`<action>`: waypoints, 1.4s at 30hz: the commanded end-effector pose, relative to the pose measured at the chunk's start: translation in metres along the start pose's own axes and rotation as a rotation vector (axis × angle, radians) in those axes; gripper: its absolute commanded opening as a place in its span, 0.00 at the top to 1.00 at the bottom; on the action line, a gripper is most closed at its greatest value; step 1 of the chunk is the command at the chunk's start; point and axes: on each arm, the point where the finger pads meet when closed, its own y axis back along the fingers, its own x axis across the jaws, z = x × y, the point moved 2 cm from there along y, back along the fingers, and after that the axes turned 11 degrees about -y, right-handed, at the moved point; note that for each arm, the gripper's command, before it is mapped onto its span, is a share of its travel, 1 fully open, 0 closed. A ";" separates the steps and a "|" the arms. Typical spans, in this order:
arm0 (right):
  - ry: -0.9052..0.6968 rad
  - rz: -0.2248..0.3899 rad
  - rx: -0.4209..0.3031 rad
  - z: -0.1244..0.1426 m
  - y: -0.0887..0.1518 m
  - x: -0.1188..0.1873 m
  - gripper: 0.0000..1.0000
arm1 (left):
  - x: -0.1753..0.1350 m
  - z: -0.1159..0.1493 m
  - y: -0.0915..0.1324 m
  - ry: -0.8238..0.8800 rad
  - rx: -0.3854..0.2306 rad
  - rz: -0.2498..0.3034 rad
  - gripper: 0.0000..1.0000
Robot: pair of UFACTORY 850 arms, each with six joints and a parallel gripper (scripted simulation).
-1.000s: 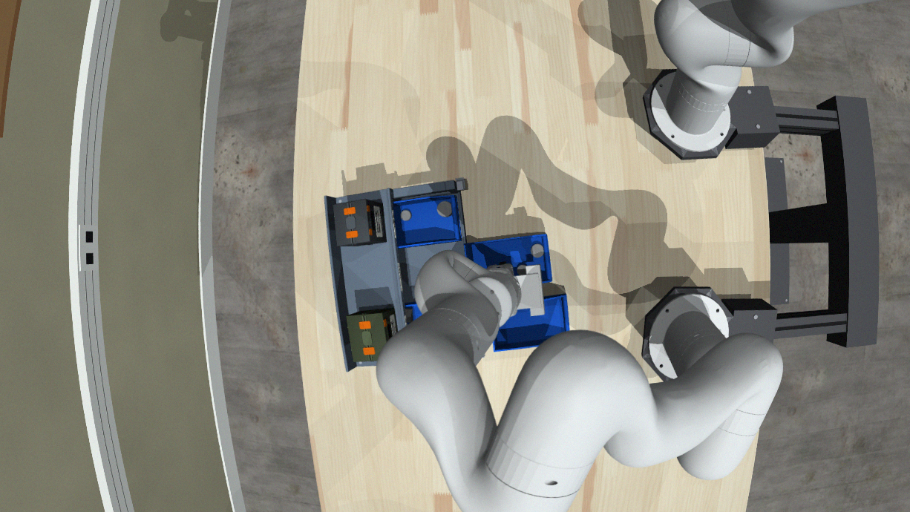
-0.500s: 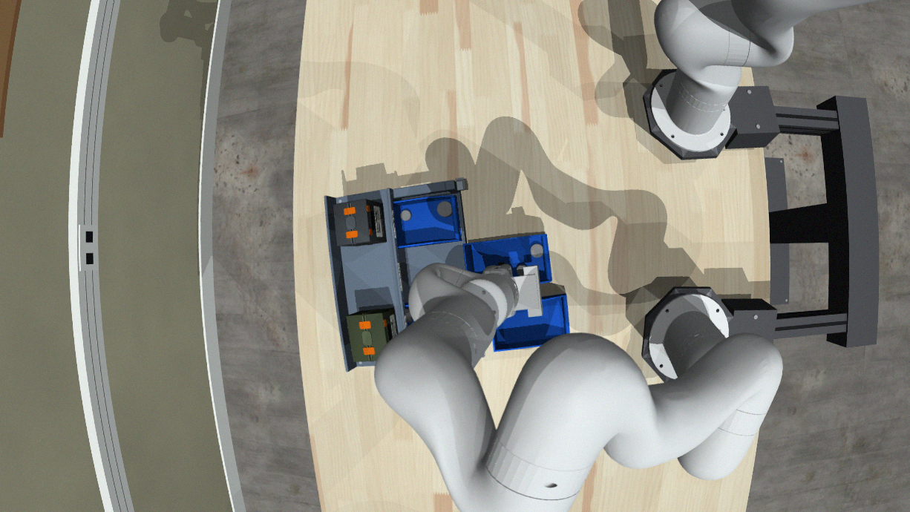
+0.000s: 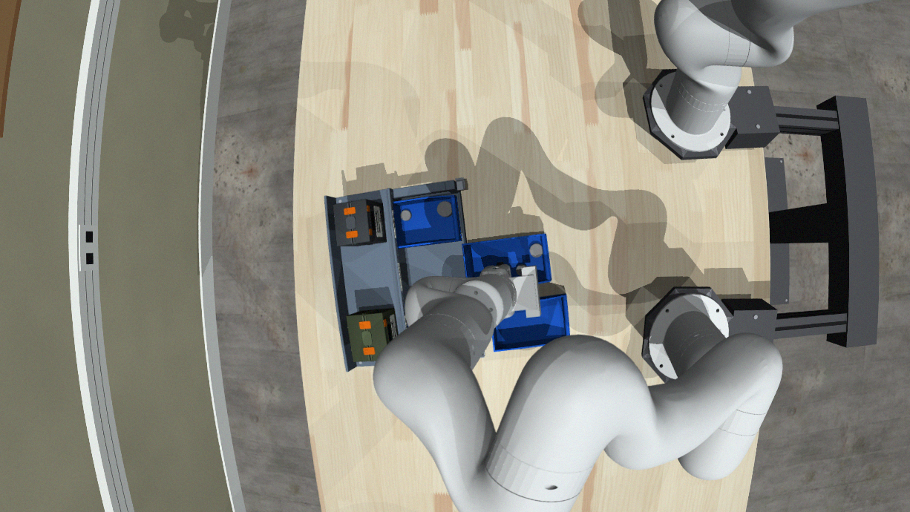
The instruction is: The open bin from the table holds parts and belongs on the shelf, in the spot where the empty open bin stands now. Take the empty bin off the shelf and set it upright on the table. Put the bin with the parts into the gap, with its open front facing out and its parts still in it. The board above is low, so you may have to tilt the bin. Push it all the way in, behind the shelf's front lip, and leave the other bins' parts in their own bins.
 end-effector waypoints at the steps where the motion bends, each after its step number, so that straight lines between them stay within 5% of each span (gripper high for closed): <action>1: 0.000 0.000 0.002 0.000 0.001 0.000 0.00 | 0.000 0.004 0.001 -0.002 0.099 0.006 1.00; 42: 0.000 0.000 0.002 0.000 0.001 0.000 0.00 | 0.000 0.006 0.004 -0.002 0.149 -0.005 1.00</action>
